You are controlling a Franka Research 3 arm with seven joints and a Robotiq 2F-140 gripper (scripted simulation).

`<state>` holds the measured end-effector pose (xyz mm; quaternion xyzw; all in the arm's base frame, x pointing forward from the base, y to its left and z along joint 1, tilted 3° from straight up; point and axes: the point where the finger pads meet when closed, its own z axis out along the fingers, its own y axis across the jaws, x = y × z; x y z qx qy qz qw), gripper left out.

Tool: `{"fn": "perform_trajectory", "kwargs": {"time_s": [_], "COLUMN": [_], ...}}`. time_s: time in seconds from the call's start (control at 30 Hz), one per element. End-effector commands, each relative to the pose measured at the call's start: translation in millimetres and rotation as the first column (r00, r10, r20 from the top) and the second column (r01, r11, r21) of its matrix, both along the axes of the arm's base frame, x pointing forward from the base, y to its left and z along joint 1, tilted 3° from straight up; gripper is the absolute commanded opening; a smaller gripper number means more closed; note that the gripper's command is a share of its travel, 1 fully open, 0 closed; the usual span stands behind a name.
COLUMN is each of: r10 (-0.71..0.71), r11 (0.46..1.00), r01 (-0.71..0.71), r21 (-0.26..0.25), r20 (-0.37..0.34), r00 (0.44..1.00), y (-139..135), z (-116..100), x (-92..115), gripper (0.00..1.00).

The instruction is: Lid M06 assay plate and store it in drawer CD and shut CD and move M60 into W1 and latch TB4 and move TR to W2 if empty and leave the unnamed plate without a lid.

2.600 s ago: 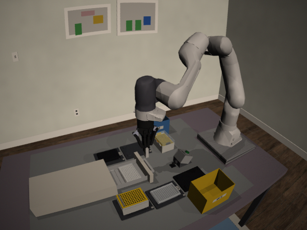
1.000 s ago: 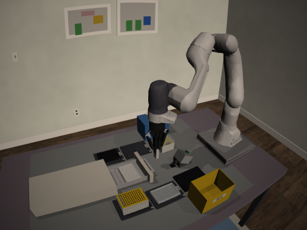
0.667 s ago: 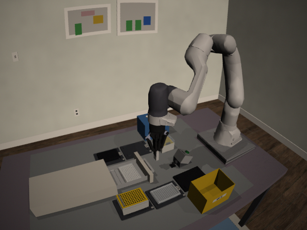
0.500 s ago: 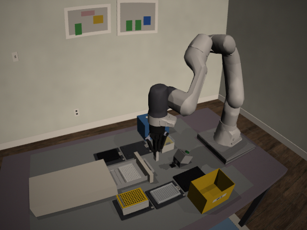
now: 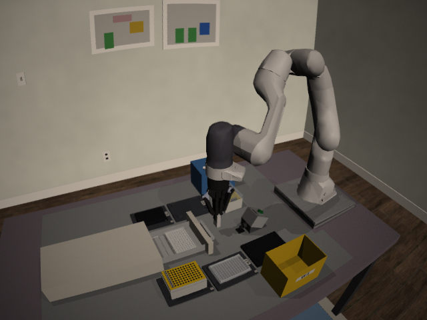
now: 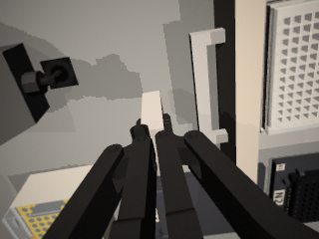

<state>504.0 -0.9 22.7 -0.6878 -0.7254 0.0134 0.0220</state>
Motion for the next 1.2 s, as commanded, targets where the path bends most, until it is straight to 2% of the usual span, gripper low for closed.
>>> {"fn": "perform_trajectory", "kwargs": {"time_s": [0.0, 0.87, 1.17], "r10": [-0.015, -0.015, -0.015], "r11": [1.000, 1.000, 1.000], "r01": [0.015, 0.015, 0.015], "r21": [0.000, 0.000, 0.000], "r20": [0.004, 0.004, 0.004], "r00": [1.000, 1.000, 1.000], "y": [0.9, 1.3, 1.3], "z": [-4.9, -36.8, -37.5], "x": [0.4, -1.1, -1.2], "gripper": [0.00, 0.00, 0.00]}}
